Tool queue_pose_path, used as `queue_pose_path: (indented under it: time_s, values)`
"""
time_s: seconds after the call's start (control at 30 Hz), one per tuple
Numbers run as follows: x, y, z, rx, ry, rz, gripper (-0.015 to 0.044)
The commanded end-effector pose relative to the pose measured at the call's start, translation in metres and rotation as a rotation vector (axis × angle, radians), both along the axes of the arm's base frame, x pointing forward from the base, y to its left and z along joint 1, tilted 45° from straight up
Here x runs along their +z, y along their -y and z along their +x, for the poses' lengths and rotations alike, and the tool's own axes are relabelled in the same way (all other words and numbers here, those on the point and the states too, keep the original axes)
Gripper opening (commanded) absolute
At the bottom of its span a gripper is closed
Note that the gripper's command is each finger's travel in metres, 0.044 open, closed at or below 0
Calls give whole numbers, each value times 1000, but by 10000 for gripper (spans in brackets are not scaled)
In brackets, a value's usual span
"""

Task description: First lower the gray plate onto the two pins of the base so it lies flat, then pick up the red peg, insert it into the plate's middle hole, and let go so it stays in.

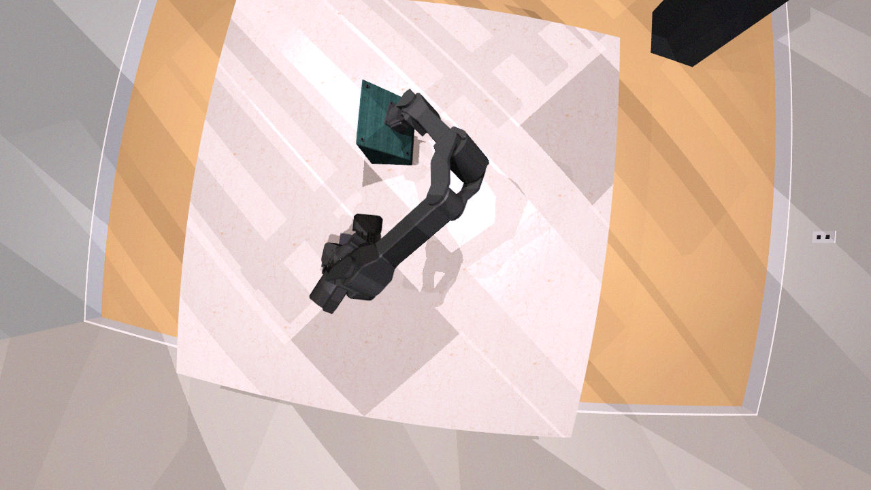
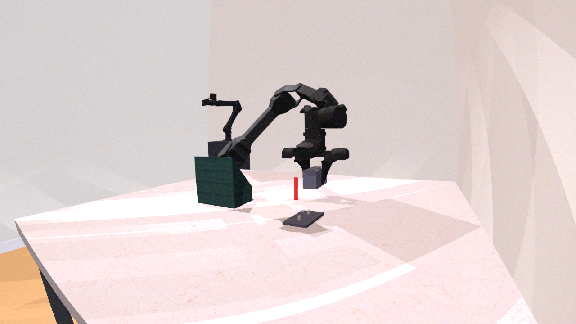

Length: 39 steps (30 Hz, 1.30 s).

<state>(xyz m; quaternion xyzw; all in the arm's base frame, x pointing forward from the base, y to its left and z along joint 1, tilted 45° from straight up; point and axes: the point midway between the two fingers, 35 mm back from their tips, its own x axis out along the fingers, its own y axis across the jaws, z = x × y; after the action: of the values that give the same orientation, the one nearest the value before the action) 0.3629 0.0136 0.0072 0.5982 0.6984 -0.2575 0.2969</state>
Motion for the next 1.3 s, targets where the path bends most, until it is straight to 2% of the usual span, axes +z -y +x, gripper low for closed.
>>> queue_pose_path:
  time_s: [0.0, 0.57, 1.27]
  values:
    - [-13, 5, -2, -7, -11, -3, 0]
    - [-63, 21, -8, -37, -38, -5, 0]
    - [-65, 22, -8, -37, -38, -5, 0]
